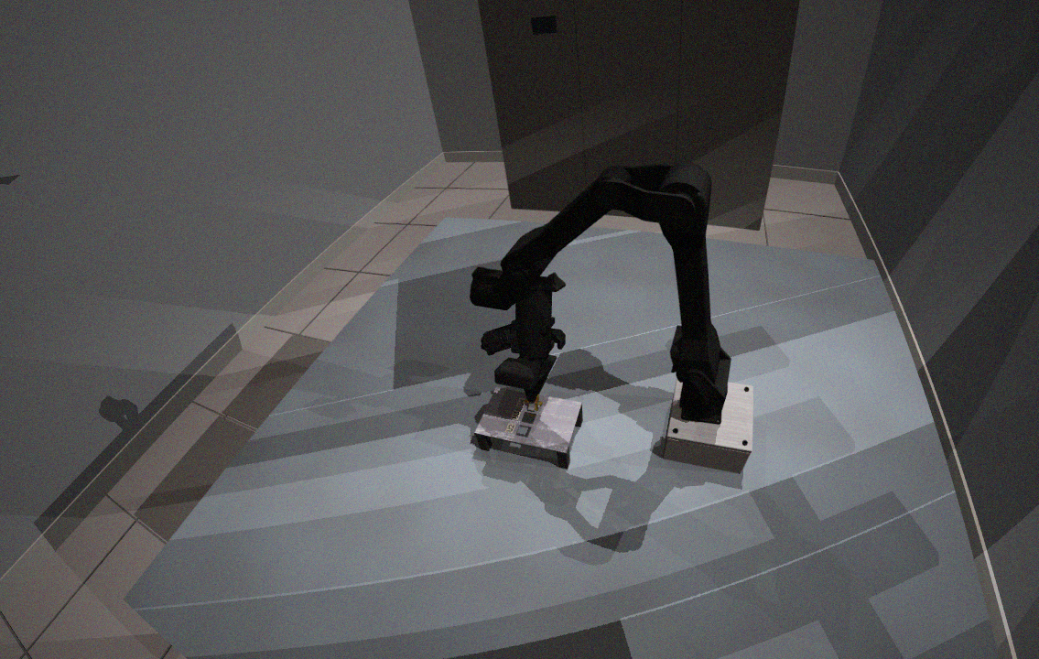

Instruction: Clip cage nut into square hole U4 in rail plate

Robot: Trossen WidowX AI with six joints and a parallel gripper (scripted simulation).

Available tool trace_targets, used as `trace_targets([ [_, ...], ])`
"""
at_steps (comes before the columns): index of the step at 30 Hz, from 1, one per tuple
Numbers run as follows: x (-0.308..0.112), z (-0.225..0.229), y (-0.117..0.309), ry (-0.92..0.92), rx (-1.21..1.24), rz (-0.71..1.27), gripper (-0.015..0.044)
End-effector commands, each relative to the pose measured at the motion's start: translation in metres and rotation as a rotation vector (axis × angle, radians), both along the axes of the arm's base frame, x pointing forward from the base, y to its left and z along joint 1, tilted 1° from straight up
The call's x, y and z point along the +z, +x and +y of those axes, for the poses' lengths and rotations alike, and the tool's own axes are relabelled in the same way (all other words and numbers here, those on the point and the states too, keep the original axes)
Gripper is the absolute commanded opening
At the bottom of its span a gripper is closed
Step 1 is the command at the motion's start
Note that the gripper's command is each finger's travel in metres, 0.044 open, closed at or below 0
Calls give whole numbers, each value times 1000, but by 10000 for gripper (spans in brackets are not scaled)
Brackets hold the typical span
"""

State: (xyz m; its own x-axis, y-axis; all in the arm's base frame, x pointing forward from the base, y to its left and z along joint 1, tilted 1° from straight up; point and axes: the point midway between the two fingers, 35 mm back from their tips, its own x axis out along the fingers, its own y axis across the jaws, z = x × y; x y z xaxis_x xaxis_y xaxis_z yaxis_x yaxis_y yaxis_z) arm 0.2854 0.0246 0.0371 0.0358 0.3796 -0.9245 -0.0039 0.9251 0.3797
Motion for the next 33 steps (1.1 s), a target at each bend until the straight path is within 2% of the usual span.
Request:
trace_targets([
  [1, 0, 0, 0, 11, 5, 0, 33],
  [33, -1, -2, 0, 31, 5, 0, 33],
])
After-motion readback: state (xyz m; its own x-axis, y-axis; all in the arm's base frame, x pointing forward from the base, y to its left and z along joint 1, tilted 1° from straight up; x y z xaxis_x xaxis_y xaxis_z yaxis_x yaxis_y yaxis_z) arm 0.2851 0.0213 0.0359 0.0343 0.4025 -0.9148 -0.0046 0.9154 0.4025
